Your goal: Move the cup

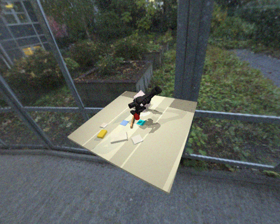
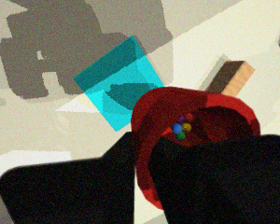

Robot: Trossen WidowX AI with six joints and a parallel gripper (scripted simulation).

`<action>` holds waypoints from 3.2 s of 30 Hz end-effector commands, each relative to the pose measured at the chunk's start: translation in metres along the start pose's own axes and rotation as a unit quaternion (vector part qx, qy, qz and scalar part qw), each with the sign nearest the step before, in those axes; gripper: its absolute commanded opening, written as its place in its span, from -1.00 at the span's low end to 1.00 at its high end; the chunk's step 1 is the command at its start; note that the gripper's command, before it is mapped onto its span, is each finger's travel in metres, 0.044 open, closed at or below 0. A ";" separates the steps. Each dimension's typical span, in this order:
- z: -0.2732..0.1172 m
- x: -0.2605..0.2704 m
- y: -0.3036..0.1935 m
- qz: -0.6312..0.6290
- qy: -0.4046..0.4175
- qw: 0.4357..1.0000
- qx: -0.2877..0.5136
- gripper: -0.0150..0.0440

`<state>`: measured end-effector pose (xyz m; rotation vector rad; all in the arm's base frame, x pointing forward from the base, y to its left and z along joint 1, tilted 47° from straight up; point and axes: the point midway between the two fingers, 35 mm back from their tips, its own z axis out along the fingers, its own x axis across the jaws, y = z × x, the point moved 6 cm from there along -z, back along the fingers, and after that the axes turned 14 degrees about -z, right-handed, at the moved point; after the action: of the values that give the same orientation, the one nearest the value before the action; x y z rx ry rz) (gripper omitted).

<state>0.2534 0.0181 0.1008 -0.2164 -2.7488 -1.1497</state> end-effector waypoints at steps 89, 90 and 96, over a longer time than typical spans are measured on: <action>0.058 0.030 0.031 0.001 0.001 1.000 -0.002 -0.06; 0.058 0.030 0.031 0.001 0.001 1.000 -0.002 -0.06; 0.057 0.029 0.031 0.001 0.001 1.000 -0.002 -0.06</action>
<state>0.2254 0.0835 0.0879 -0.2229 -2.7426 -1.1544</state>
